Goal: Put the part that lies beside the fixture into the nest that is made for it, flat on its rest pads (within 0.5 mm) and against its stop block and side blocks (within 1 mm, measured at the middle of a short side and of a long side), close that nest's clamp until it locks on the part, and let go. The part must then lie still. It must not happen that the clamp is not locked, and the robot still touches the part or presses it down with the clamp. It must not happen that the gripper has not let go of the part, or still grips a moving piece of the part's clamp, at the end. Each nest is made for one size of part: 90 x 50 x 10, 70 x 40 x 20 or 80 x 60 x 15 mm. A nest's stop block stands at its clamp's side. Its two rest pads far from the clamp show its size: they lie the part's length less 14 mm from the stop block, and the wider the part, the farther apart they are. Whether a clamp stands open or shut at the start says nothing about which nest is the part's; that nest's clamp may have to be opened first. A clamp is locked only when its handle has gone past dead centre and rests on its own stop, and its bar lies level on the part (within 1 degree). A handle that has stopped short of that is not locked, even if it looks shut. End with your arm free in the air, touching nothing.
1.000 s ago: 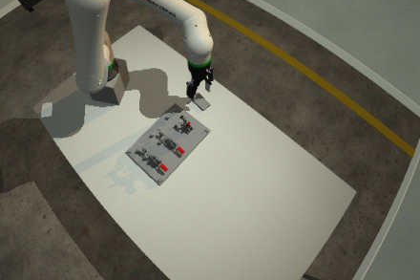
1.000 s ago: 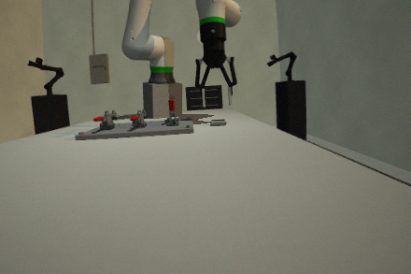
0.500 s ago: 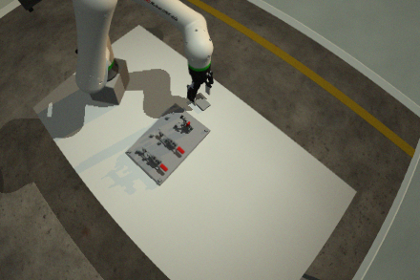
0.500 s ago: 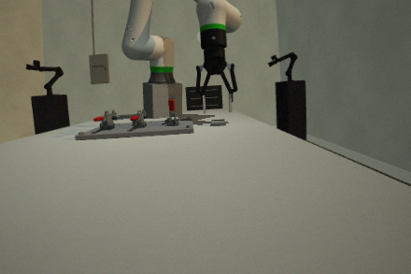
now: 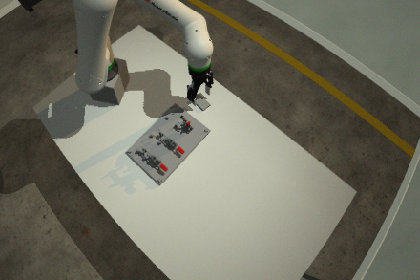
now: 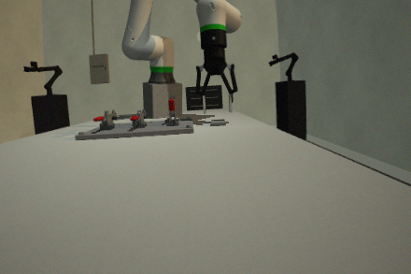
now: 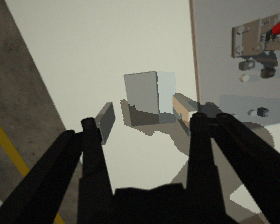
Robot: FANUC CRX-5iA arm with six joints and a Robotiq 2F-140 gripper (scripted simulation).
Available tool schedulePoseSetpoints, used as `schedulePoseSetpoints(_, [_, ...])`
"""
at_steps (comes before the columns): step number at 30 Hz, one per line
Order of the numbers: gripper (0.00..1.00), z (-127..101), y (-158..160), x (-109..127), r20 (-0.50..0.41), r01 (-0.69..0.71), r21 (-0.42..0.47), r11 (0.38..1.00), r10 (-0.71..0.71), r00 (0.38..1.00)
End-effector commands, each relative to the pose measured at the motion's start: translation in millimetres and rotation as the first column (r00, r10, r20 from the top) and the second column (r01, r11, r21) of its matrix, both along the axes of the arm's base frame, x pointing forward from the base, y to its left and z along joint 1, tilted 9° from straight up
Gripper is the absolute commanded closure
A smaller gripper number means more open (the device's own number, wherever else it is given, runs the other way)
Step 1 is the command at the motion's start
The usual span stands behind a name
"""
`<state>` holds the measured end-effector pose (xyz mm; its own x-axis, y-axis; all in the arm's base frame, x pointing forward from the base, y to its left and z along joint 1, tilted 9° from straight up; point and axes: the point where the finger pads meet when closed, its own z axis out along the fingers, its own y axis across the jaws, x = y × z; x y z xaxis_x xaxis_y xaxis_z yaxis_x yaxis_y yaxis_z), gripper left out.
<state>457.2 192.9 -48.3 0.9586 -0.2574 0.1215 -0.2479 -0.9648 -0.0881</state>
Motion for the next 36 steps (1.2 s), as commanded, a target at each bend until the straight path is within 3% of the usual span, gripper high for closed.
schedulePoseSetpoints(1, [0.42, 0, 0, 0, 0.000, 0.000, 0.000, 1.000, 0.000, 1.000])
schedulePoseSetpoints(36, [0.42, -29, 2, 4, 0.000, 0.000, 0.000, 1.000, 0.000, 1.000])
